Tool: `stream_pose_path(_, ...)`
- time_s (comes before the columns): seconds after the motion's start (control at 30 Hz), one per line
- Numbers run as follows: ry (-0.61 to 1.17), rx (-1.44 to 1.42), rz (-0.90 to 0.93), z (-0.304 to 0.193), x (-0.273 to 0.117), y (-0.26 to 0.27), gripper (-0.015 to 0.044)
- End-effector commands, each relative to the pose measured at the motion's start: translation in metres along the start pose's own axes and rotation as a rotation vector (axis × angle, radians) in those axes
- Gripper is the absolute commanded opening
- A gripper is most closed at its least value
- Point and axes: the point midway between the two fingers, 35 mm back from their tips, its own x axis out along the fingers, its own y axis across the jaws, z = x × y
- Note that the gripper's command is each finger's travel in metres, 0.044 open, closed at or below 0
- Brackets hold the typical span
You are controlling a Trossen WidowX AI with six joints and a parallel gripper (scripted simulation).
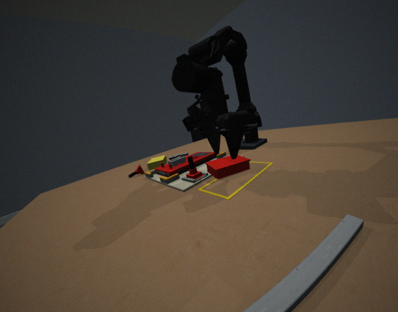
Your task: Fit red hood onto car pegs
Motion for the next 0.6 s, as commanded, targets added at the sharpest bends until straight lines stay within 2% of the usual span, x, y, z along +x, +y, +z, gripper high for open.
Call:
stream_pose_path(0.0,0.006,0.004,-0.001,-0.0017,0.0047,-0.0005,0.0440)
stream_pose_path(0.57,0.006,0.004,-0.001,-0.0023,0.0128,-0.0005,0.0440)
